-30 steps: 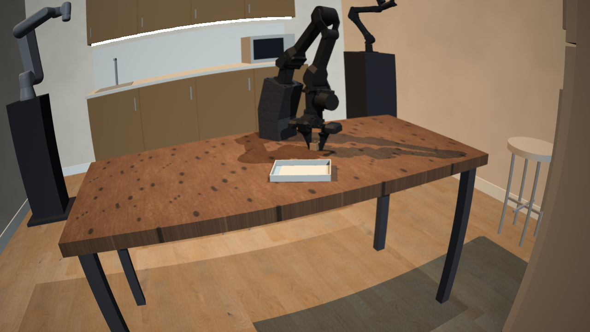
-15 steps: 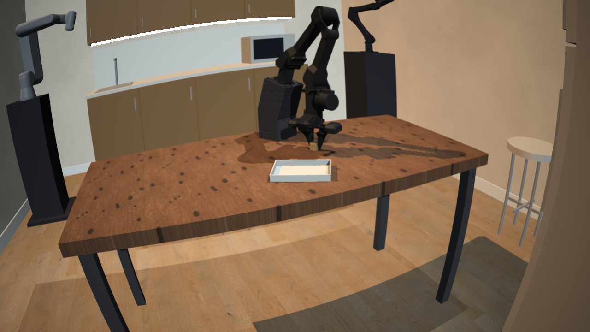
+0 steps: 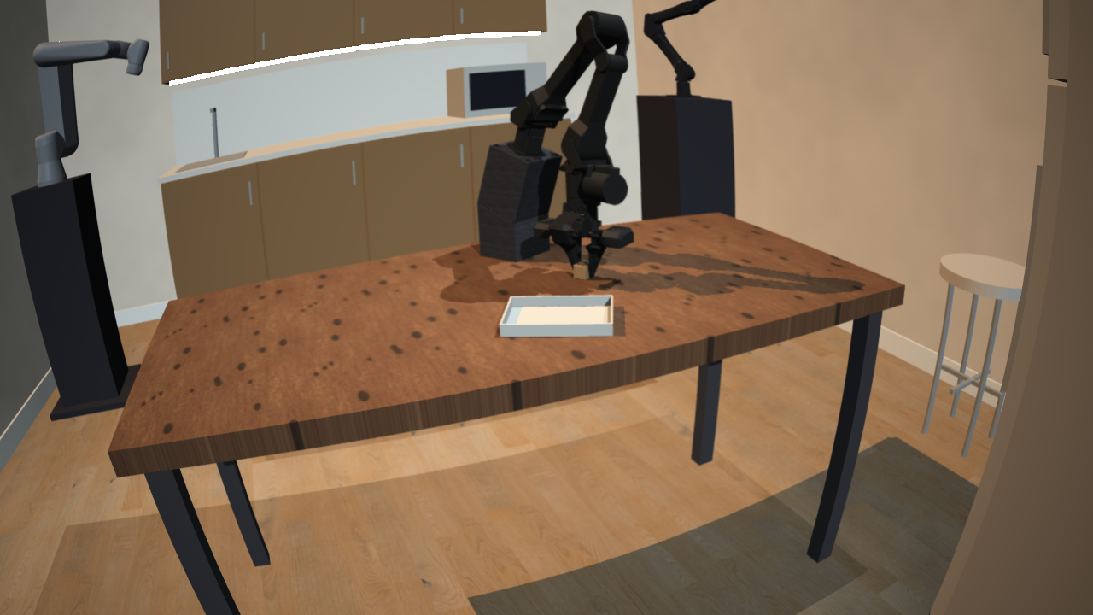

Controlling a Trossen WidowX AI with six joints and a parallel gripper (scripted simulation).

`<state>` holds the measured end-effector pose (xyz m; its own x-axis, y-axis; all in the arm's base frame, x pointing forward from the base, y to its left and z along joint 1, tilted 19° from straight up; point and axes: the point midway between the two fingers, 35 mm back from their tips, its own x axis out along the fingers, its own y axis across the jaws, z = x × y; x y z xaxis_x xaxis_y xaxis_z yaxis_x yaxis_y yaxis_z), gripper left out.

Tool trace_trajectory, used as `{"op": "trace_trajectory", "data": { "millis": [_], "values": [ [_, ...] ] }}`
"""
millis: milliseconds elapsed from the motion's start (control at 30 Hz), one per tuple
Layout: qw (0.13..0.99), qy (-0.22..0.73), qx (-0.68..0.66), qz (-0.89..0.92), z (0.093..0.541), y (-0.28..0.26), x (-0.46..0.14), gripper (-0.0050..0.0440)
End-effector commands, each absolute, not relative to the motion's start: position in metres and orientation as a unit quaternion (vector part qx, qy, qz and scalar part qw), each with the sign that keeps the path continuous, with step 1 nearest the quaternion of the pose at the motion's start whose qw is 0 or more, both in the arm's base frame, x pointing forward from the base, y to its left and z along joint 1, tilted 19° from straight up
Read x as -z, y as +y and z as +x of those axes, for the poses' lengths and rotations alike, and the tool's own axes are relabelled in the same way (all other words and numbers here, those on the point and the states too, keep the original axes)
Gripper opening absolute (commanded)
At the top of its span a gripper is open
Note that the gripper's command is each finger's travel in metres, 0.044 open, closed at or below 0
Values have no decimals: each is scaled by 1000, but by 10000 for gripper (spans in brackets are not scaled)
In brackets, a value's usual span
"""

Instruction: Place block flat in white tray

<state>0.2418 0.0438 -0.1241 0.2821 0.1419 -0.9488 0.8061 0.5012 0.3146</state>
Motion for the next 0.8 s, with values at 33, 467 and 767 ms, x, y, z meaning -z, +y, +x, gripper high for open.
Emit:
{"op": "trace_trajectory", "data": {
  "millis": [33, 467, 767],
  "values": [
    [676, 540, 246, 436, 245, 43, 122, 0],
    [676, 540, 246, 436, 243, 42, 116, 0],
    [676, 540, 246, 436, 238, 40, 100, 0]
  ]
}}
